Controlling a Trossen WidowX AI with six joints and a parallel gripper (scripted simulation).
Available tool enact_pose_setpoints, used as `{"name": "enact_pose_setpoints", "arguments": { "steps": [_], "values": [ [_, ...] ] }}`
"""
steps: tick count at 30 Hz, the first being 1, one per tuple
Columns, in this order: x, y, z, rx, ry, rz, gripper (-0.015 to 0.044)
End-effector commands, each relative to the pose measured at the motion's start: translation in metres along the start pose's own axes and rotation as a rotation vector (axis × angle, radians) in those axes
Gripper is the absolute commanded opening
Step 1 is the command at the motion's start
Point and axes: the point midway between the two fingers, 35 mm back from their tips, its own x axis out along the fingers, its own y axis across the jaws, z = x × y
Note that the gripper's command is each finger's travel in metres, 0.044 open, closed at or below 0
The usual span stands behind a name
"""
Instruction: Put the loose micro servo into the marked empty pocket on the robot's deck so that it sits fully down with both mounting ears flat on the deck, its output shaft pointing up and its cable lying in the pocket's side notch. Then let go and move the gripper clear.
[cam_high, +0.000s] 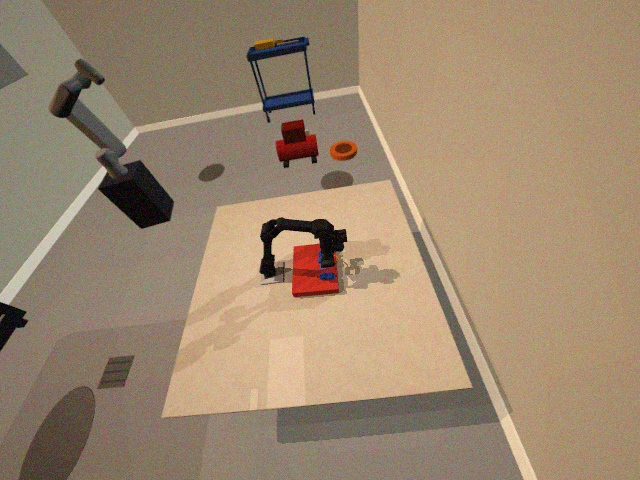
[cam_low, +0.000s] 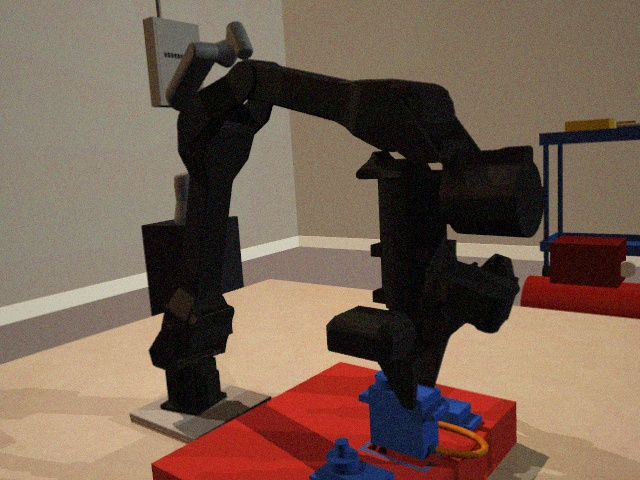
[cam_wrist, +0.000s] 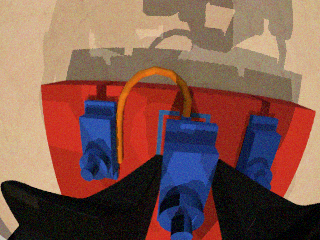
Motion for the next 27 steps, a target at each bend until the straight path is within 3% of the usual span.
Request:
{"name": "enact_pose_setpoints", "arguments": {
  "steps": [1,27],
  "values": [
    [-0.003,0.0,-0.002,0.002,-0.009,-0.001,0.0],
    [0.015,0.0,-0.002,0.002,-0.009,-0.001,0.0]
  ]
}}
